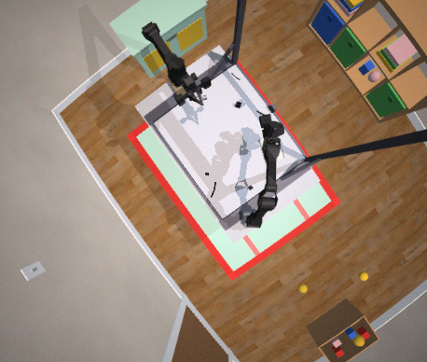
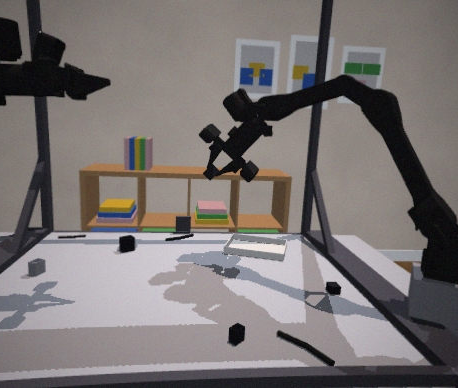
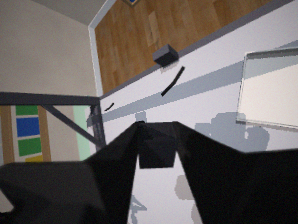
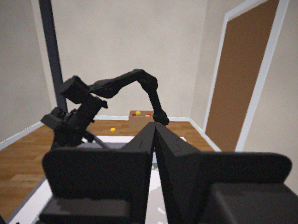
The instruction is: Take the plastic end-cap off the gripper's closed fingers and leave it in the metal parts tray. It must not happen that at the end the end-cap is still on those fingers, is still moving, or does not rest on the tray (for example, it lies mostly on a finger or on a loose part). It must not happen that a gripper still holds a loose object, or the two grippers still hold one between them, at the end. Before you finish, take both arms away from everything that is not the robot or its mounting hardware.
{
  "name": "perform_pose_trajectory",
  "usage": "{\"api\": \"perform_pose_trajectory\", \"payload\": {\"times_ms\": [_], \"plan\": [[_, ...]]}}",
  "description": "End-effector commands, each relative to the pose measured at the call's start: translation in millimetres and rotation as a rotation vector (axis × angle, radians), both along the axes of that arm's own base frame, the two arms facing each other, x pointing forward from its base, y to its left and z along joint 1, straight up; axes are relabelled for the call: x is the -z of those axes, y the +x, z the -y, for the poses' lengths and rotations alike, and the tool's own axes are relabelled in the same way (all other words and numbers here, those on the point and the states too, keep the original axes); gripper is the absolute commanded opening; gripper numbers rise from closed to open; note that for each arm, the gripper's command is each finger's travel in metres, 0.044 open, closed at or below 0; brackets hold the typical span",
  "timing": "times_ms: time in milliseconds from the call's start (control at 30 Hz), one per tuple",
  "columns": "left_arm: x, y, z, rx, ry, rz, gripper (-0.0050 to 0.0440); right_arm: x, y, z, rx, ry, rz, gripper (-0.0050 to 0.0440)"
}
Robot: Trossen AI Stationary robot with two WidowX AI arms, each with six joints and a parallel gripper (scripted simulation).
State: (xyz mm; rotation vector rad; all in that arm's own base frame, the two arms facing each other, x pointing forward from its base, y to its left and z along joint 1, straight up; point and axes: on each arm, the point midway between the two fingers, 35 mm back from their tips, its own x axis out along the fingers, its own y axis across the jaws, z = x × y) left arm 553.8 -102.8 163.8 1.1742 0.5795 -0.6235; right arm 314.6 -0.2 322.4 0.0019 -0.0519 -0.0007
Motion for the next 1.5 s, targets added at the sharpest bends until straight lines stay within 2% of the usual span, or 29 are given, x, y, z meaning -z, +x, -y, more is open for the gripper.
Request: {"api": "perform_pose_trajectory", "payload": {"times_ms": [0, 400, 467, 967, 1033, 1467], "plan": [[-5.8, -0.9, 5.1, -0.086, -0.102, -0.017, 0.0000, -6.1, -1.2, 0.5, 0.004, 0.005, 0.015, 0.0000], [18.9, -8.8, 16.7, -0.383, -0.382, -0.163, 0.0000, -6.1, -1.2, 0.5, 0.004, 0.005, 0.015, 0.0000], [18.9, -8.8, 16.7, -0.383, -0.382, -0.163, 0.0000, -6.1, -1.2, 0.5, 0.004, 0.005, 0.015, 0.0000], [48.2, -20.7, 30.4, -0.792, -0.694, -0.338, 0.0000, -6.1, -1.2, 0.5, 0.004, 0.005, 0.015, 0.0000], [48.2, -20.7, 30.4, -0.792, -0.694, -0.338, 0.0000, -6.1, -1.2, 0.5, 0.004, 0.005, 0.015, 0.0000], [72.5, -32.8, 41.4, -1.180, -0.926, -0.468, 0.0000, -6.1, -1.2, 0.5, 0.004, 0.005, 0.015, 0.0000]]}}
